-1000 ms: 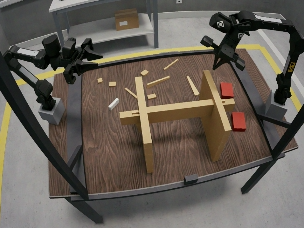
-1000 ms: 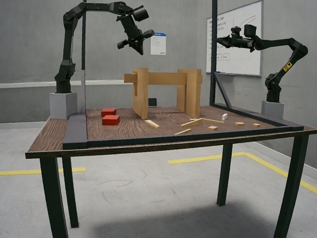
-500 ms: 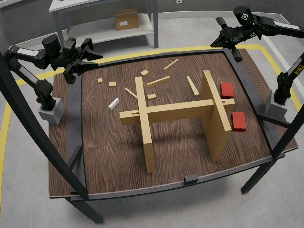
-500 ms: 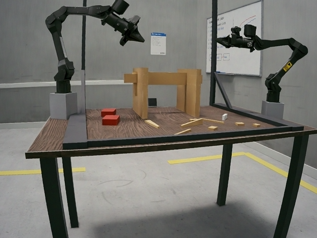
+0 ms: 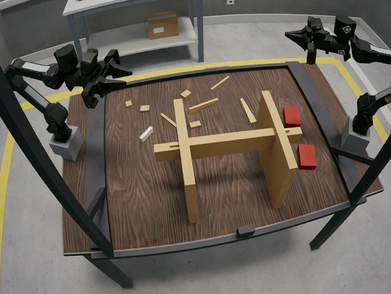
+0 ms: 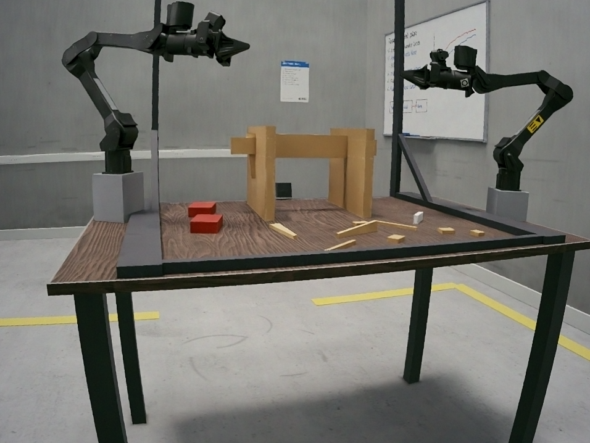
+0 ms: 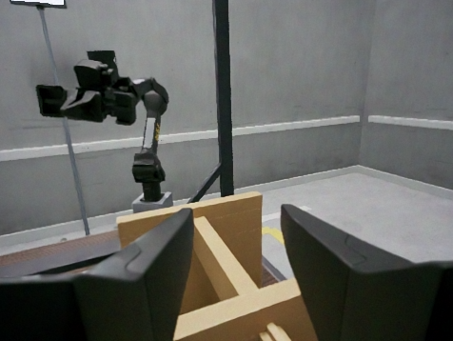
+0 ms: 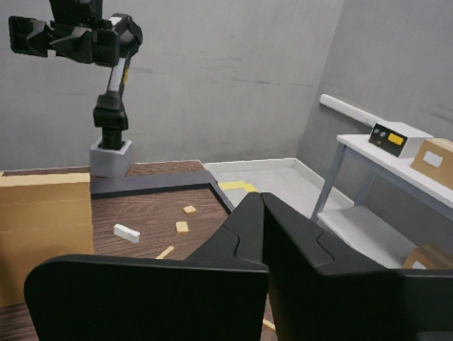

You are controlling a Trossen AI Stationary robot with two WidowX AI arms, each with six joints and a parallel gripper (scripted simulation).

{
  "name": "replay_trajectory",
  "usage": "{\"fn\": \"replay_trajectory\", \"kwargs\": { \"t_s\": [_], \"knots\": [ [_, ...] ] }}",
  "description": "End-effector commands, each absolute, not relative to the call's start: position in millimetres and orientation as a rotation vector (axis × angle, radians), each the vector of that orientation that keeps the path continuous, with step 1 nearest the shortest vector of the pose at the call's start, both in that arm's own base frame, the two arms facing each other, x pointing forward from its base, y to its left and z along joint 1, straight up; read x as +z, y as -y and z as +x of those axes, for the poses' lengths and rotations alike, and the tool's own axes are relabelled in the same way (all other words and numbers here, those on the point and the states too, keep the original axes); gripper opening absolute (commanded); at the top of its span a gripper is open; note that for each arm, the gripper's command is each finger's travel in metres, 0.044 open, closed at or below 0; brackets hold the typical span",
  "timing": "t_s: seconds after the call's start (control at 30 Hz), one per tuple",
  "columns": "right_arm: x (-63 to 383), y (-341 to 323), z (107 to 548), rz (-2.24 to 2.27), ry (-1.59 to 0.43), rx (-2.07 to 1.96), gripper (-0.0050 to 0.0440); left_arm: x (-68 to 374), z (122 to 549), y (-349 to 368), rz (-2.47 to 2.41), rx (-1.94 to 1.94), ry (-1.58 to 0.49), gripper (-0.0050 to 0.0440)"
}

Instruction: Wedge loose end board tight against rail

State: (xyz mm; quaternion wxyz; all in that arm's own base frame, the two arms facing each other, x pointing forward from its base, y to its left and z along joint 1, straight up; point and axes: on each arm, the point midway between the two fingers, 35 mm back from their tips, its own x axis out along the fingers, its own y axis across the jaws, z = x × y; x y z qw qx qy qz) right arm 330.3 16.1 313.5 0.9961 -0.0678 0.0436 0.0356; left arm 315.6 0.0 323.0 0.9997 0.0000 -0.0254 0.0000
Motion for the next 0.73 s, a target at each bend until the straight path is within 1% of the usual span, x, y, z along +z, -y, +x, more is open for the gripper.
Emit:
{"fn": "replay_trajectory", "kwargs": {
  "t_s": [0.0,0.1,0.23,0.3,0.33,0.4,0.7],
  "knots": [
    [329,-4,316,-0.03,0.047,0.008,-0.005,337,315,-1,-0.005,0.001,0.079,0.018],
    [333,1,311,0.01,0.088,-0.011,-0.005,336,315,-1,-0.005,0.001,0.078,0.018],
    [334,2,311,0.016,0.095,-0.012,-0.005,337,314,-1,-0.004,0.001,0.081,0.018],
    [334,-1,315,-0.005,0.075,0.003,-0.005,338,314,-1,-0.006,0.001,0.086,0.018],
    [324,0,314,-0.007,0.054,-0.003,-0.005,338,314,-1,-0.006,0.001,0.085,0.018],
    [322,0,315,-0.007,0.047,-0.002,-0.005,338,314,-1,-0.006,0.001,0.086,0.018],
    [326,0,315,-0.007,0.057,-0.001,-0.005,338,314,-1,-0.006,0.001,0.086,0.018]
  ]
}}
